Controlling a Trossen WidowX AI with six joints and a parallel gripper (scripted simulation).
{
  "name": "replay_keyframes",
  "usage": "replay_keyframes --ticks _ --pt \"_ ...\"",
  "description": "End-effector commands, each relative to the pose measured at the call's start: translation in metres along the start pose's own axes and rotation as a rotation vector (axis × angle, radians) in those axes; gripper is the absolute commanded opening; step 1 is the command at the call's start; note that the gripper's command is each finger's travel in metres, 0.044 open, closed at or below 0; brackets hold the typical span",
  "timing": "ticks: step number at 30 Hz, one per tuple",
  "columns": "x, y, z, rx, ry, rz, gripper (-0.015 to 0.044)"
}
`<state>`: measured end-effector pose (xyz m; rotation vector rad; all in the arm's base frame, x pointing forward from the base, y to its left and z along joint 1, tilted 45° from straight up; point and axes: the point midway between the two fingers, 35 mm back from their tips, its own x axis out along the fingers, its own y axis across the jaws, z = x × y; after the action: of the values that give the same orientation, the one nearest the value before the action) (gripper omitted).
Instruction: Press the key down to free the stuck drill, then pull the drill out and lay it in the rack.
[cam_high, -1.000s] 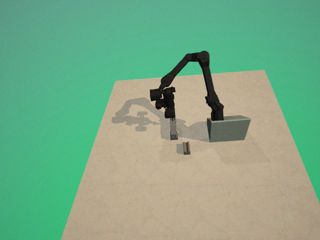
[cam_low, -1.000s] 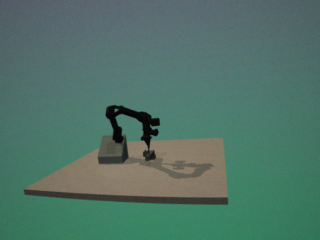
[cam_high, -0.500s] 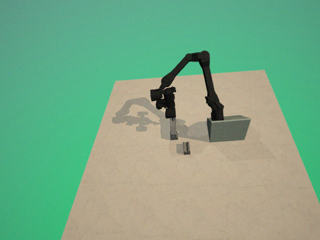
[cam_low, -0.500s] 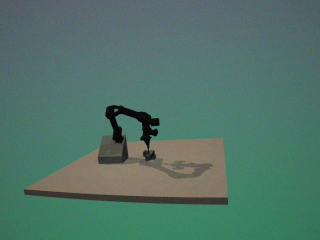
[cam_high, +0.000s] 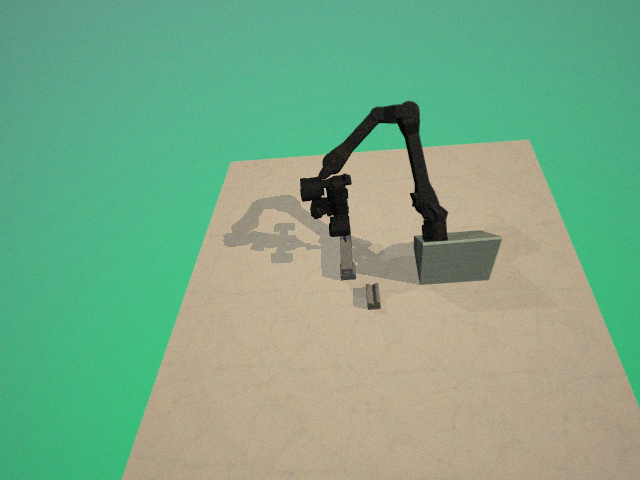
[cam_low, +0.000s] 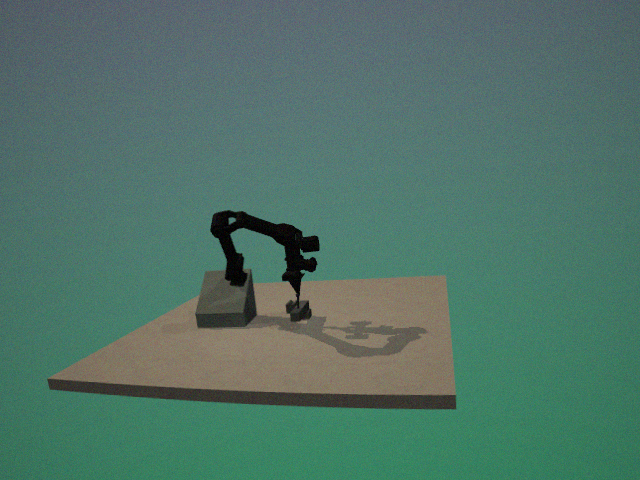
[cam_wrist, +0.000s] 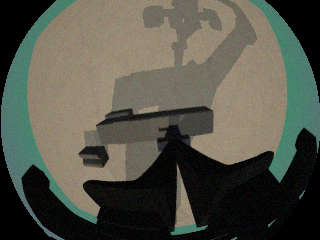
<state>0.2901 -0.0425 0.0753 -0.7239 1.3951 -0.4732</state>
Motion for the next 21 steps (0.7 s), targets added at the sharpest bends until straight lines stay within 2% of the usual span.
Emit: replay_keyframes --ticks 1,21 --pt "0.0078 -0.0011 -0.0018 0.002 0.020 -0.001 0.0000" --pt "0.0134 -0.0027 -0.0074 0.002 0.020 -0.001 0.0000"
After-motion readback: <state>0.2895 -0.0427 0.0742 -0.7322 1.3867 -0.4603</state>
